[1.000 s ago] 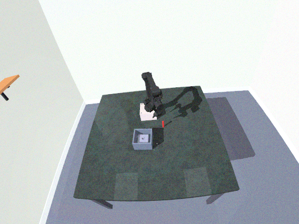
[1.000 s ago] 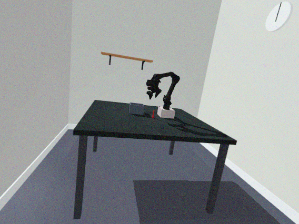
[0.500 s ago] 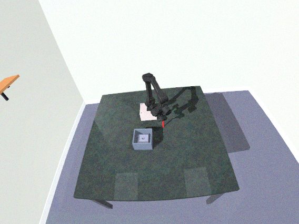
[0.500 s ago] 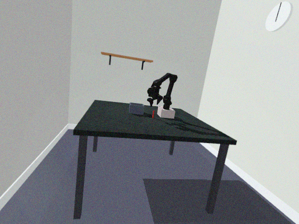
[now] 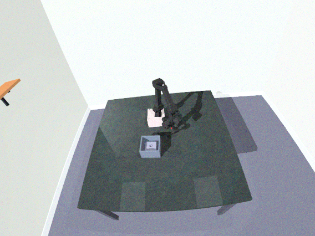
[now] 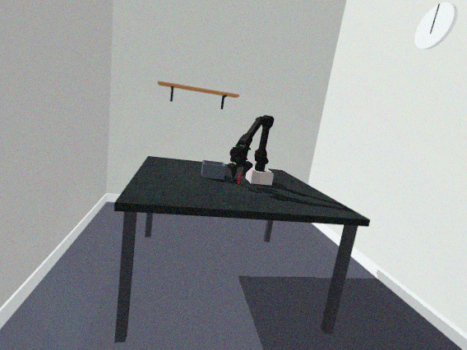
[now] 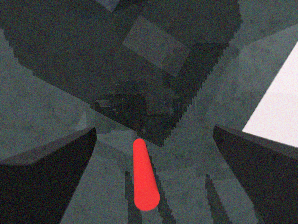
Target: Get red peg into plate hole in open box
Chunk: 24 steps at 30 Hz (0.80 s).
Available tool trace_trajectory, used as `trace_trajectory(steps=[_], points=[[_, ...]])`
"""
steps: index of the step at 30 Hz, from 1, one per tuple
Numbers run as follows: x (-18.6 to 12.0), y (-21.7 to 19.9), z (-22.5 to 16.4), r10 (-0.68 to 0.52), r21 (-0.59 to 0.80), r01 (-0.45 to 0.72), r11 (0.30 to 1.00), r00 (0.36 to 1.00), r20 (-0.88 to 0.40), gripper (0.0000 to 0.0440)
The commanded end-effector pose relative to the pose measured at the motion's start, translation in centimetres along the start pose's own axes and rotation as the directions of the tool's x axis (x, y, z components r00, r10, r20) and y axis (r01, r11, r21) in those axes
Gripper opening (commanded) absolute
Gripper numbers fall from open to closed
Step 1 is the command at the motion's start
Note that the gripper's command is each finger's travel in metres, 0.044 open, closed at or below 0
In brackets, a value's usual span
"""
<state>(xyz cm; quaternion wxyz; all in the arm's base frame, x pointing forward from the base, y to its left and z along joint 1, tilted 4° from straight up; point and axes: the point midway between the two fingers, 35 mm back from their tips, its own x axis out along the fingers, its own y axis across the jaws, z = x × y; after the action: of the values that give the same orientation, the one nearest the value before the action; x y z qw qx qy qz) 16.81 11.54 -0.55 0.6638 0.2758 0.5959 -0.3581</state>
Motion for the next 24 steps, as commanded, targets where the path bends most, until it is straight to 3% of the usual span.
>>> trace_trajectory(steps=[1,5,20,24], points=[[1.5,0.4,-0.7,0.032,0.015,-0.032,0.999,0.999,-0.017,0.0436],[2.3,0.5,-1.3,0.046,0.035,-0.044,0.998,0.998,-0.037,0.0381],[2.3,1.1,-2.0,0.029,0.043,-0.022,0.999,0.987,-0.157,0.0000],[1.5,1.9,-1.3,0.055,0.027,-0.052,0.998,0.990,-0.131,0.0000]])
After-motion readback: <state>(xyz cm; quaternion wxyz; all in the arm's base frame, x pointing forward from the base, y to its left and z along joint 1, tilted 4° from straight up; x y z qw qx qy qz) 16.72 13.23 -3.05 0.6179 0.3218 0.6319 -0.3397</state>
